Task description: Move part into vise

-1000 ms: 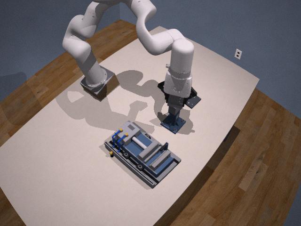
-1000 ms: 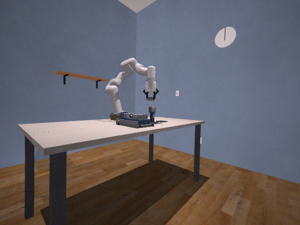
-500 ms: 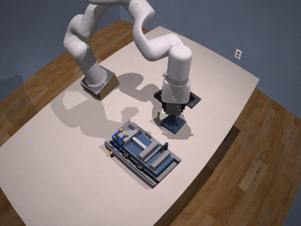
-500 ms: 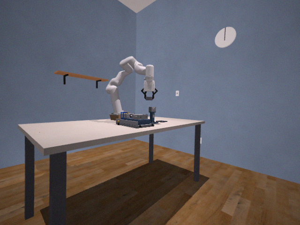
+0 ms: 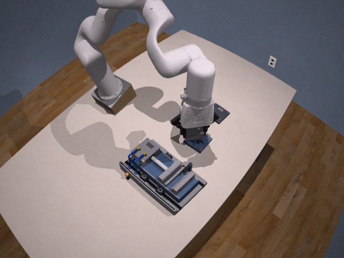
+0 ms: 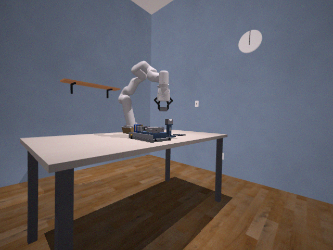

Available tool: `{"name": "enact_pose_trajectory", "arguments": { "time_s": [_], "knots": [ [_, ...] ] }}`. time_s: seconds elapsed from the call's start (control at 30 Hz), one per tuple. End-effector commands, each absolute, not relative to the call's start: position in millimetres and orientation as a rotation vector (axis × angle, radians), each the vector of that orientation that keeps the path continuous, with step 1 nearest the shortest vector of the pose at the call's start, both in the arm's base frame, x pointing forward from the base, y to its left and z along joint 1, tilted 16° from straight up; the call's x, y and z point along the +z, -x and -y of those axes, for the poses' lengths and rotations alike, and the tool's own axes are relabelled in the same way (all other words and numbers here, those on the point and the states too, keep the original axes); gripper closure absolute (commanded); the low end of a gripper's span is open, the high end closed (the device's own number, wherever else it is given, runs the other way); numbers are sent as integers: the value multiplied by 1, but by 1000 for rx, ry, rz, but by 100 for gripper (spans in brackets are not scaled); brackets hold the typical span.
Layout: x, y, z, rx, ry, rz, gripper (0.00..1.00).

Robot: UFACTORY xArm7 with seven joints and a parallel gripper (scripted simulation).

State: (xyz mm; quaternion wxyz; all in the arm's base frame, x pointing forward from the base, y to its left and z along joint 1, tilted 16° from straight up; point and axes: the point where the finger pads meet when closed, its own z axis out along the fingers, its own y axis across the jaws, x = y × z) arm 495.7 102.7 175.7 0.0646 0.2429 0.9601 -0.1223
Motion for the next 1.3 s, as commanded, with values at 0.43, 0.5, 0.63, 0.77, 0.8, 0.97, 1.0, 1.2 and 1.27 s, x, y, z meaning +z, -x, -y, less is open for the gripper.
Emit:
{"name": "enact_pose_trajectory", "arguments": {
  "time_s": [0.43,0.5,0.63,0.77,0.8,0.97,1.0,1.2,1.27],
  "knots": [
    [190,-515,-61,-393,-350,-2996,100],
    [192,-516,-56,-396,-305,-3005,100],
    [195,-520,-47,-402,-220,-3018,100],
    [197,-522,-40,-407,-161,-3027,100],
    [197,-522,-40,-407,-161,-3027,100],
    [200,-525,-29,-413,-70,-3037,100],
    [200,-525,-27,-414,-53,-3039,100],
    [204,-528,-17,-420,37,-3046,100],
    [204,-529,-14,-422,63,-3047,100]
  ]
}}
